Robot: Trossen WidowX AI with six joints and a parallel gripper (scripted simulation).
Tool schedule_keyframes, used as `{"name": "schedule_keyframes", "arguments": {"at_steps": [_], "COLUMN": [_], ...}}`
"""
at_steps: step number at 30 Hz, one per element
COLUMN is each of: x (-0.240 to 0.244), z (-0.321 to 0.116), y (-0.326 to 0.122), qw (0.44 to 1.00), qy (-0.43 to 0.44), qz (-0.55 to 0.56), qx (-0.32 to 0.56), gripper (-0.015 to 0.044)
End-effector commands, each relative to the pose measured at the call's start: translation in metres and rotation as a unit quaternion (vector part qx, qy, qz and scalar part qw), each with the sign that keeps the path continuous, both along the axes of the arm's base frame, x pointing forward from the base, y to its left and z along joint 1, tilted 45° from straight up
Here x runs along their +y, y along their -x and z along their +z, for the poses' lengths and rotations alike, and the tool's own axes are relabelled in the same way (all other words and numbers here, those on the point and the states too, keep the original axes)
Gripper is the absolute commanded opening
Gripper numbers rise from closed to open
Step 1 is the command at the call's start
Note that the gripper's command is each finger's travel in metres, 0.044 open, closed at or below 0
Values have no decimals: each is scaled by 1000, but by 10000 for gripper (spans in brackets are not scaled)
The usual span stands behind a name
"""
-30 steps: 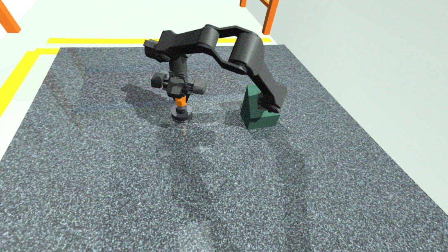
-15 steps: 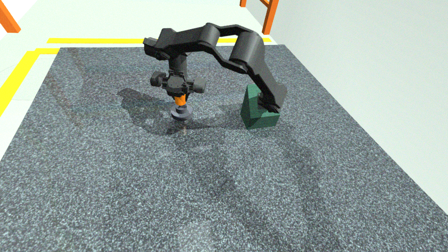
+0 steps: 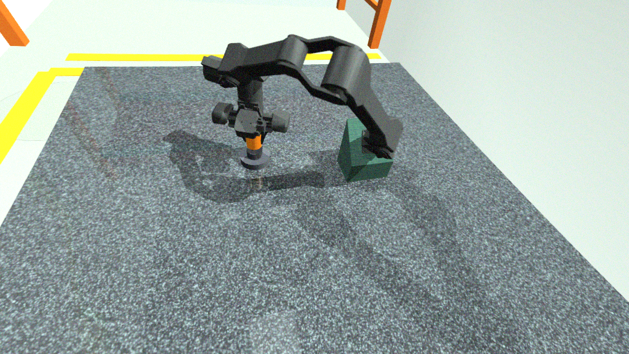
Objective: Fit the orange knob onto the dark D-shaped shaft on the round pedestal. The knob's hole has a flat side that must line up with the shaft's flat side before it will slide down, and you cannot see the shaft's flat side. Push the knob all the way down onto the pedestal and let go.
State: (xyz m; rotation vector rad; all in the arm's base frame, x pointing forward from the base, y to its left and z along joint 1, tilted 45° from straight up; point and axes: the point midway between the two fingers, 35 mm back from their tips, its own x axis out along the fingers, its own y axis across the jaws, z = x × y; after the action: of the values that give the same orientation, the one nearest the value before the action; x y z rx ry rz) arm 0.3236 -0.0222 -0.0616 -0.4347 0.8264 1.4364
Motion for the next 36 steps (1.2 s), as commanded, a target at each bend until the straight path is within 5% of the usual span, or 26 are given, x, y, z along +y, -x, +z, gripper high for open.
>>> {"name": "schedule_keyframes", "arguments": {"at_steps": [1, 24, 36], "x": [1, 10, 10], "z": [-1, -10, -10], "y": [0, 1, 1], "qw": [1000, 1000, 1000], "qy": [0, 0, 0], "qz": [-1, 2, 2], "qx": [-1, -2, -2], "gripper": [0, 0, 315]}}
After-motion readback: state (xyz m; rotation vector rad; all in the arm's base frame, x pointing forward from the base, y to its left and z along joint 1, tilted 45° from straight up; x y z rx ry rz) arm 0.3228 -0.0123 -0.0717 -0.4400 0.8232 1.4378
